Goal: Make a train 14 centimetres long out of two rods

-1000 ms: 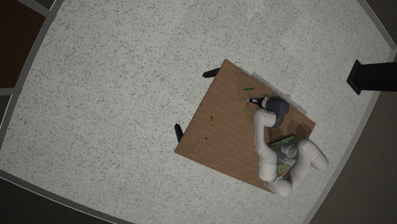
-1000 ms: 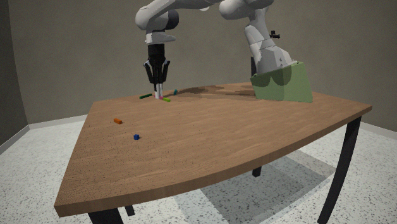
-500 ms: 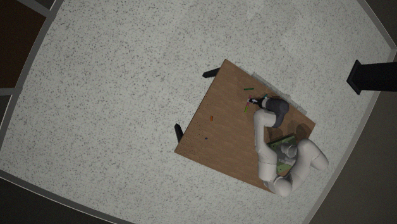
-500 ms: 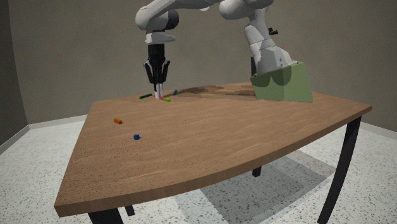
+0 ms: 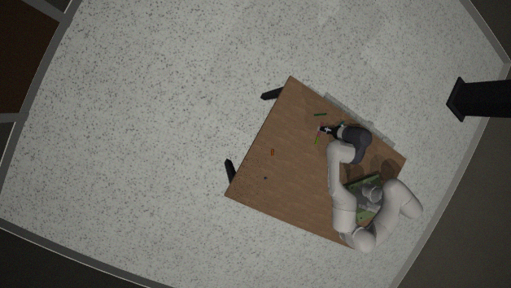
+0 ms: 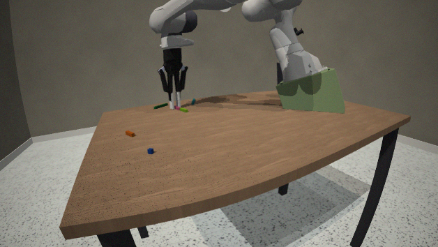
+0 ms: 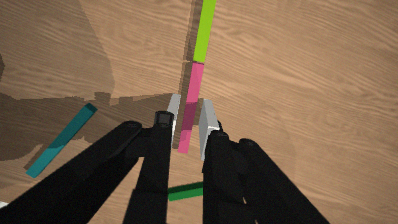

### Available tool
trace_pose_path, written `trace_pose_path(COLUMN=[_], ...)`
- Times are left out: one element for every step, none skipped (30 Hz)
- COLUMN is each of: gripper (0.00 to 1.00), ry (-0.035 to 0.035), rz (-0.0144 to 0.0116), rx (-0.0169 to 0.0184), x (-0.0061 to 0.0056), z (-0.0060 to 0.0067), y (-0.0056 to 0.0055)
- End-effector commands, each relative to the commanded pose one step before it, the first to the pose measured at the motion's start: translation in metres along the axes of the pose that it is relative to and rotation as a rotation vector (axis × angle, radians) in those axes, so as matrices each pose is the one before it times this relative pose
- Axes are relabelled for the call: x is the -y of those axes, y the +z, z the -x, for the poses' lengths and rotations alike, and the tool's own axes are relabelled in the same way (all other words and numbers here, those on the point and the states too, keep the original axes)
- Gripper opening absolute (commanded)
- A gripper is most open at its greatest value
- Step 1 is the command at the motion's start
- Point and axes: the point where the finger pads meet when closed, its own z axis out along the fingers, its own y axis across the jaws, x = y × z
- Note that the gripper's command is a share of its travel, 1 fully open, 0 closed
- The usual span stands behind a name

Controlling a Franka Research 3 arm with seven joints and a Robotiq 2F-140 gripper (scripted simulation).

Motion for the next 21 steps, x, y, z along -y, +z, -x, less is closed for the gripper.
trace_pose_path(gripper=[0.23,0.23,0.23,0.23,0.23,0.23,0.23,0.23,0.23,0.23,0.23,0.23,0.23,0.23,0.23,0.23,0.23,0.23,0.23,0.23,0.23], ry=[-0.00387,0.0,0.0,0.0,0.0,0.0,0.0,0.0,0.0,0.0,0.0,0.0,-0.00001,0.0,0.0,0.0,0.0,0.0,0.0,0.0,0.0], rz=[0.00182,0.0,0.0,0.0,0.0,0.0,0.0,0.0,0.0,-0.00001,-0.00001,0.0,0.00002,-0.00003,0.00002,-0.00002,-0.00001,0.0,0.0,0.0,0.0], rx=[0.00283,0.0,0.0,0.0,0.0,0.0,0.0,0.0,0.00001,0.00002,0.00002,0.0,-0.00004,0.00005,-0.00004,0.00003,0.00001,0.0,0.0,0.0,0.0], x=[-0.0012,0.0,0.0,0.0,0.0,0.0,0.0,0.0,0.0,0.0,0.0,0.0,0.0,0.0,0.0,0.0,0.0,0.0,0.0,0.0,0.0], z=[0.00091,0.0,0.0,0.0,0.0,0.0,0.0,0.0,0.0,0.00001,0.00001,0.0,-0.00002,0.00002,-0.00002,0.00001,0.00001,0.0,0.0,0.0,0.0], y=[0.00038,0.0,0.0,0.0,0.0,-0.00003,0.0,0.0,-0.00019,-0.00049,-0.00089,-0.00136,-0.00187,-0.00243,-0.00296,-0.00349,-0.00399,-0.00443,-0.00482,-0.00514,-0.00539])
